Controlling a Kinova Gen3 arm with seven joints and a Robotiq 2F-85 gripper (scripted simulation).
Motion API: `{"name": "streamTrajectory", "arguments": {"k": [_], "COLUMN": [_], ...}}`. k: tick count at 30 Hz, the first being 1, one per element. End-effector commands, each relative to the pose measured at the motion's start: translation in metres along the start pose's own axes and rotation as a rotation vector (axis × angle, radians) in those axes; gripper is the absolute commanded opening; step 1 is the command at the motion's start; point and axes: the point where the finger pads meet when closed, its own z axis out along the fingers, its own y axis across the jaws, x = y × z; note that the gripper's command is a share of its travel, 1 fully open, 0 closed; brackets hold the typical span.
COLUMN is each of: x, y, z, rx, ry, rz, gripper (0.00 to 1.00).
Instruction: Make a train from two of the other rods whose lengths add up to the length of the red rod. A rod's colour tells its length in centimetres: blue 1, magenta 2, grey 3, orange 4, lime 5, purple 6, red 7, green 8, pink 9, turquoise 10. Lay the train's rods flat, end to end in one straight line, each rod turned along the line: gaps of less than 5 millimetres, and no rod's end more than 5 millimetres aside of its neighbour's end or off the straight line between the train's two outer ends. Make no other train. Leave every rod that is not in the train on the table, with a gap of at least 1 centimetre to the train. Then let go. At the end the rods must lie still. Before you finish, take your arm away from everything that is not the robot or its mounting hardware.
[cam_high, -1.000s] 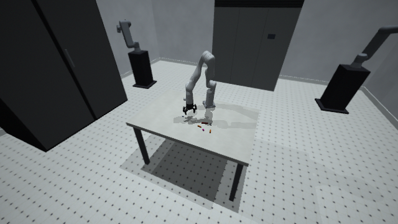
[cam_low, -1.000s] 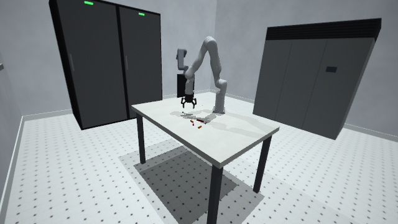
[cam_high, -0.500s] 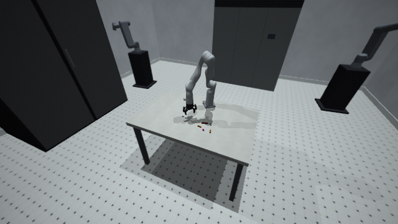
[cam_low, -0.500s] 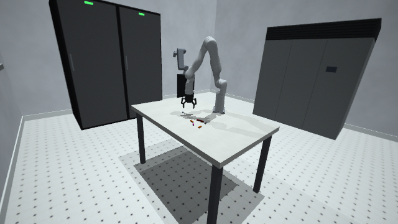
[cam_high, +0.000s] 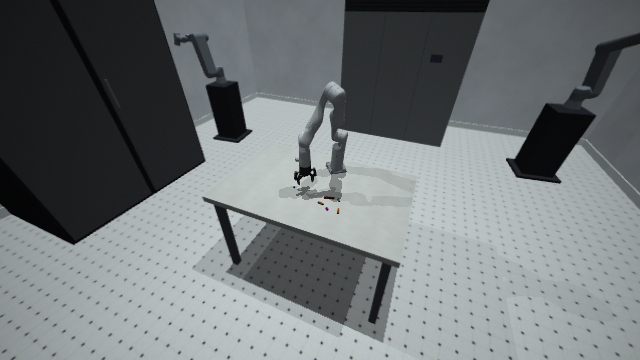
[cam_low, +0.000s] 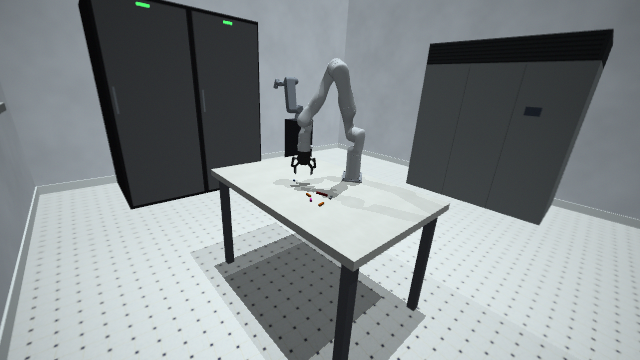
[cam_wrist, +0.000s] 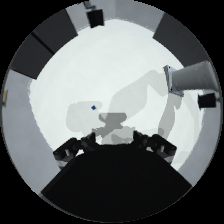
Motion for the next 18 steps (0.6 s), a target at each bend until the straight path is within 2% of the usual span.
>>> {"name": "streamTrajectory", "arguments": {"k": [1, 18], "x": [-0.0005, -0.0088], "y": [-0.0001, 0.0058], "z": [-0.0003, 0.0010], "rx": [0.001, -0.005], "ry": [-0.001, 0.004], "rz": [0.002, 0.091], "gripper": [1.00, 1.00]}}
